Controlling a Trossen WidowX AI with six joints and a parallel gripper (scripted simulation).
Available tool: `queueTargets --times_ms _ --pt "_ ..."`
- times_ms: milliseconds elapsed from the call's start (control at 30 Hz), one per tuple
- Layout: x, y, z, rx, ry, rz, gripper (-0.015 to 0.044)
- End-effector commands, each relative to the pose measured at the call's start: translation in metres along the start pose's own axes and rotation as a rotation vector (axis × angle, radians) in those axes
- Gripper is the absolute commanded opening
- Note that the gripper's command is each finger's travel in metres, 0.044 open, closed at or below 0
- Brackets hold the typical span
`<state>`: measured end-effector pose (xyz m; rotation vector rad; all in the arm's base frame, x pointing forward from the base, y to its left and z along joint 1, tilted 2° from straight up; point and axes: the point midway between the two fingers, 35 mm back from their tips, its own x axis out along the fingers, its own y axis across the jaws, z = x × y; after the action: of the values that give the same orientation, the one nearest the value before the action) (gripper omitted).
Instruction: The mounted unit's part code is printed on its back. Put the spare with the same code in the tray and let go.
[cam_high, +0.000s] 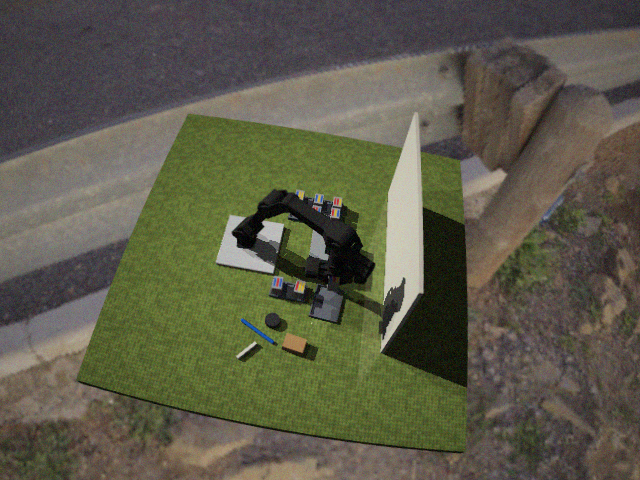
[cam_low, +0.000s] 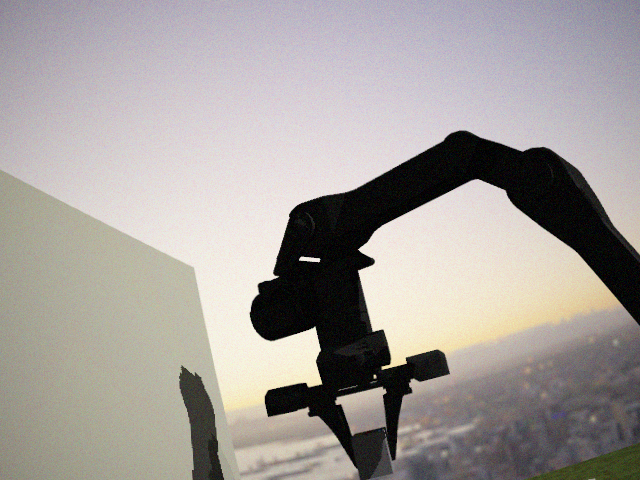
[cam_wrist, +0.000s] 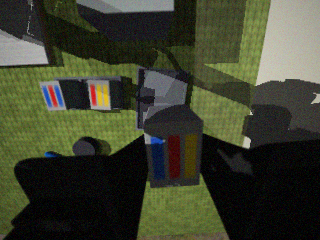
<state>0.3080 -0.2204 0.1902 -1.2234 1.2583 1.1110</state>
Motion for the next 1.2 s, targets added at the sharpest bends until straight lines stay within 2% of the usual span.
queueTargets --times_ms 0,1167 --pt "0.004 0.0 -0.001 -0.004 0.0 0.003 0.0" --pt "0.028 -0.003 -0.003 -0.003 -0.001 0.005 0.0"
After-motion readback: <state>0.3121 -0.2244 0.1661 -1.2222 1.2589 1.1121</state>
